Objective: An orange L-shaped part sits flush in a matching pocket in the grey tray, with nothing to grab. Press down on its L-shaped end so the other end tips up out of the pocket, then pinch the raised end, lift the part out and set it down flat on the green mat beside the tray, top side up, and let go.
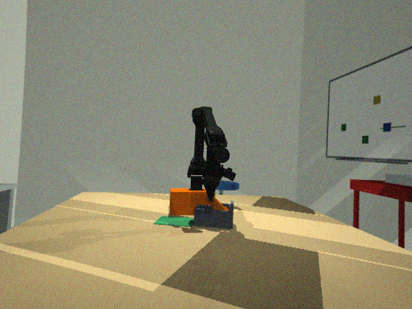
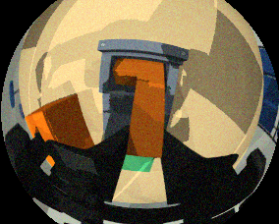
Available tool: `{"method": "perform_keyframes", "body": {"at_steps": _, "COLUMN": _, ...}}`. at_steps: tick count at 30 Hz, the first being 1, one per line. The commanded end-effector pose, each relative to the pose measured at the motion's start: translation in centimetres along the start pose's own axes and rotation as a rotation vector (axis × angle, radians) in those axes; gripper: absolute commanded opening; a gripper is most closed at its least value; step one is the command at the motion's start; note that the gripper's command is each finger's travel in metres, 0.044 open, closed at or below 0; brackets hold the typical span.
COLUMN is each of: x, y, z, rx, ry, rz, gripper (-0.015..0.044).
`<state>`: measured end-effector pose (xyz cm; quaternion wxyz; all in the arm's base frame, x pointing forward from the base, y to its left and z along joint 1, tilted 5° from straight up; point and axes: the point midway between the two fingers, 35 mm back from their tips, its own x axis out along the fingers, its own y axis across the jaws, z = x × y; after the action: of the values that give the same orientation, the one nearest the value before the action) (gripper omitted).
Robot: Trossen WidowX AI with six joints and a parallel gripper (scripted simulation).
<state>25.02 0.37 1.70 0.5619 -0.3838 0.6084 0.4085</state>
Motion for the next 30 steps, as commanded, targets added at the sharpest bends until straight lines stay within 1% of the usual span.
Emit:
{"method": "perform_keyframes", "body": {"at_steps": 1, "x": -1.0, "y": -0.2, "z": 0.1, "rx": -0.004, "ry": -0.005, "rz": -0.012, "gripper": 0.0}}
{"method": "perform_keyframes", "body": {"at_steps": 30, "x": -5.8, "y": -0.1, "z": 0.1, "rx": -0.004, "ry": -0.005, "rz": -0.012, "gripper": 0.0}}
